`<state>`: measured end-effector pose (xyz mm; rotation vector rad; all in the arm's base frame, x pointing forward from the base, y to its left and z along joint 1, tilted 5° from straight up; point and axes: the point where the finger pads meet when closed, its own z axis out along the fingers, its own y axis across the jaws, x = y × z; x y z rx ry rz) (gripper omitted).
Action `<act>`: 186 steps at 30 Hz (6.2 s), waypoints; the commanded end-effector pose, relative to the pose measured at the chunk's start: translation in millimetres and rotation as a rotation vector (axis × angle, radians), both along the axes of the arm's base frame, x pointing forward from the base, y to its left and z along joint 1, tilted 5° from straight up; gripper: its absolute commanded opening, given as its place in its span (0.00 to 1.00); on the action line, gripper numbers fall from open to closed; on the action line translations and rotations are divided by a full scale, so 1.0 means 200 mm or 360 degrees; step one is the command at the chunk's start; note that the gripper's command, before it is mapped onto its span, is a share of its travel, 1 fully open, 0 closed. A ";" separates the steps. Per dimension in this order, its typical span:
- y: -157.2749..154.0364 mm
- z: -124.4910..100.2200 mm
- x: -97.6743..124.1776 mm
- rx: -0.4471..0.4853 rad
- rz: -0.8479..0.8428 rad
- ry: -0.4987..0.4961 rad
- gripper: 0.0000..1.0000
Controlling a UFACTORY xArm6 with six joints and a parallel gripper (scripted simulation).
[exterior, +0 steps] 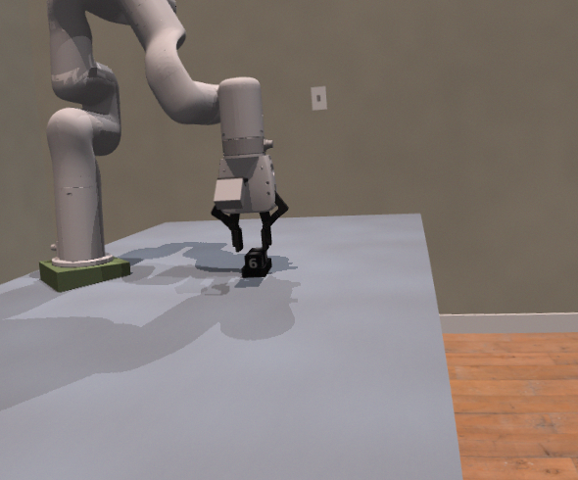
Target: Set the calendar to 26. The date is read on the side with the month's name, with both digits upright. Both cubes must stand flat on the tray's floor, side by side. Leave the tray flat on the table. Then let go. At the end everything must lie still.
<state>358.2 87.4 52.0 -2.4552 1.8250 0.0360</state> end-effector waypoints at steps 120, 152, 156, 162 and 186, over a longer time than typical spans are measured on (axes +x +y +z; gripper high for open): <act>0.01 -0.12 0.02 0.0001 0.0000 -0.0006 0.47; 0.01 -0.12 0.02 0.0001 0.0000 -0.0006 0.27; 0.01 -0.12 0.02 0.0001 0.0000 -0.0006 0.27; 0.01 -0.12 0.02 0.0001 0.0000 -0.0006 0.27; -0.02 0.30 0.00 0.0001 0.0000 -0.0006 0.27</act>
